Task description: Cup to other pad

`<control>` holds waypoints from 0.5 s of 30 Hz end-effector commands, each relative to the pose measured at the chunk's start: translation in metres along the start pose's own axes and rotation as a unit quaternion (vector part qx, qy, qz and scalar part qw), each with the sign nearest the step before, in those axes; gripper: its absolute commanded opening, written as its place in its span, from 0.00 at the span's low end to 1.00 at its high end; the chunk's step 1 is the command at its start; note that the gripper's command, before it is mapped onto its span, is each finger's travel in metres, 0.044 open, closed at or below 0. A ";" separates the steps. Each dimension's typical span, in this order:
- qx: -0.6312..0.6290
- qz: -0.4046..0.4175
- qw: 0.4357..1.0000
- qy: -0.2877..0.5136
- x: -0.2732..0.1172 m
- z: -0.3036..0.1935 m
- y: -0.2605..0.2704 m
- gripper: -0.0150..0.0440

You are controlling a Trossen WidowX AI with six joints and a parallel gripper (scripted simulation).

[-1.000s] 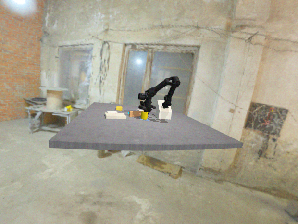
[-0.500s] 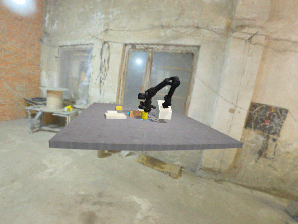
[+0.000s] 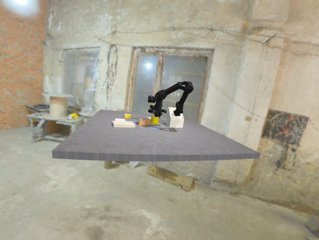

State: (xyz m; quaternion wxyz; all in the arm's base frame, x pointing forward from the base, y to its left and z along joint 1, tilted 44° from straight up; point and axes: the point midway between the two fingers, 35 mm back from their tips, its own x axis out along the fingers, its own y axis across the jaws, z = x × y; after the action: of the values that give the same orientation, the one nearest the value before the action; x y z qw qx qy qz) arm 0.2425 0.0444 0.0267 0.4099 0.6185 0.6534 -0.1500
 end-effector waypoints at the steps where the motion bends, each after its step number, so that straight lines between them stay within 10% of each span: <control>1: -0.004 0.001 1.000 -0.004 -0.015 0.001 0.001 0.25; 15: -0.003 0.002 1.000 0.001 -0.048 0.002 -0.001 0.25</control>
State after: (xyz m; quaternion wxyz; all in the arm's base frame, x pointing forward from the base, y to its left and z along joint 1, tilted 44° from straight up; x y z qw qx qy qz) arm 0.2382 0.0134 0.0566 0.4082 0.6210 0.6527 -0.1475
